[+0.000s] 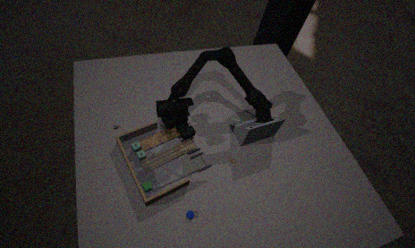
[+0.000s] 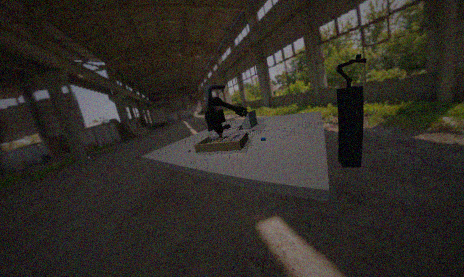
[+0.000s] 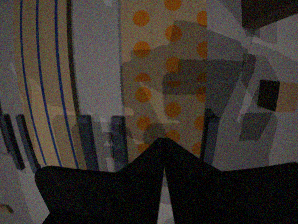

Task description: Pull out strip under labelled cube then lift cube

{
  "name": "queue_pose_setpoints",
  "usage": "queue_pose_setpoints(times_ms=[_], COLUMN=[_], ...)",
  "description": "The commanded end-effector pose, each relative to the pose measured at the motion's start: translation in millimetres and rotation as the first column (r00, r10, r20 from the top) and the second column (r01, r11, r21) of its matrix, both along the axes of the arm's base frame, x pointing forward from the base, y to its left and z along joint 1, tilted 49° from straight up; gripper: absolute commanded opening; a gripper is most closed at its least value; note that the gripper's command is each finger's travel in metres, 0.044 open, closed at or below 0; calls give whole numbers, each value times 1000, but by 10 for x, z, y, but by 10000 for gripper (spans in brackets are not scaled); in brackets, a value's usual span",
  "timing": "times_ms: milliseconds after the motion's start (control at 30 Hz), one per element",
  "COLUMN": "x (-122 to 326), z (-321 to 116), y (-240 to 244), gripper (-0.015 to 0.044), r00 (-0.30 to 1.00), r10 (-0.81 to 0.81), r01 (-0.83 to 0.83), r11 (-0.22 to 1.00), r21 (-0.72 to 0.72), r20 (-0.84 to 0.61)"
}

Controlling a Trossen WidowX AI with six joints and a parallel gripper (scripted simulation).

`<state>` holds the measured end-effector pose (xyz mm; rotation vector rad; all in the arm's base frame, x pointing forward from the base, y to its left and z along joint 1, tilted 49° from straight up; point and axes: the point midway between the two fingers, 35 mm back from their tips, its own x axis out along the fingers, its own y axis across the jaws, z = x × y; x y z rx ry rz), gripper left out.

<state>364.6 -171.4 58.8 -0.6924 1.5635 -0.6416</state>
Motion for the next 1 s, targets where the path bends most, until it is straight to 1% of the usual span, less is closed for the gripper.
queue_pose_setpoints(times_ms=[0,967], x=[-12,-451], z=[-15,6], y=[-40,-30], gripper=[0,0], r00=[1000,1000], r10=[-6,-6], r01=[6,6], r11=[1000,1000], r21=[0,0], r20=[-3,-5])
